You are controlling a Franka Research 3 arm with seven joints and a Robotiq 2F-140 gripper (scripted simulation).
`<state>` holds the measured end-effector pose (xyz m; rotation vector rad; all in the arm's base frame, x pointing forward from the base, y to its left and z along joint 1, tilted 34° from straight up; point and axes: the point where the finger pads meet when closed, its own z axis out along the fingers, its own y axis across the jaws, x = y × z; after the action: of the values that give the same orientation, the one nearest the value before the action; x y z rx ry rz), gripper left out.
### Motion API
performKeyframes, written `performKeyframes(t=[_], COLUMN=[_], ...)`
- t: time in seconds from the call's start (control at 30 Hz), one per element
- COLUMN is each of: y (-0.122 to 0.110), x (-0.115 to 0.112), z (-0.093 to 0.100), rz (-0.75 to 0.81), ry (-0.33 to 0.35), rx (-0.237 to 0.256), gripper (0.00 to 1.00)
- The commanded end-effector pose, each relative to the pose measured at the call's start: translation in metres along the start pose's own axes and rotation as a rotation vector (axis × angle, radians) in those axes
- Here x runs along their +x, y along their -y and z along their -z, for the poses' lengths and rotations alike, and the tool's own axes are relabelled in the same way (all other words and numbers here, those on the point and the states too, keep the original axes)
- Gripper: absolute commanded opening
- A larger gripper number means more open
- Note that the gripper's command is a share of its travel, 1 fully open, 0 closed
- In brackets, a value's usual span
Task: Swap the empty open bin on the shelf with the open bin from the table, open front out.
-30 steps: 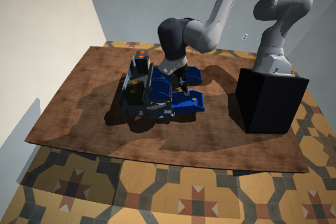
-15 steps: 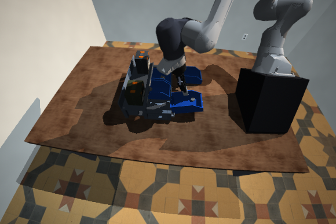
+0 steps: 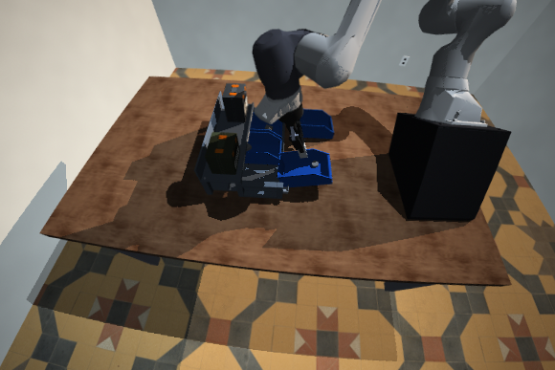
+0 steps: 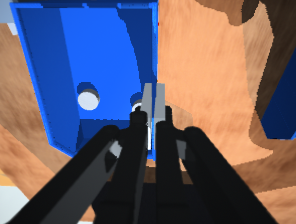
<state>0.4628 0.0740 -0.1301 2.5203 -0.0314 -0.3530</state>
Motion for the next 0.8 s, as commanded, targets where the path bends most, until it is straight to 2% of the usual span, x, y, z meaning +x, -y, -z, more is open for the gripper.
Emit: performKeyframes(t=[0.0, 0.77], y=[0.0, 0.001], x=[0.002, 0.024], z=[0.002, 0.009], rz=[0.013, 0.013], ry=[0.003, 0.002], rx=[-0.002, -0.002], gripper=[0.0, 0.0])
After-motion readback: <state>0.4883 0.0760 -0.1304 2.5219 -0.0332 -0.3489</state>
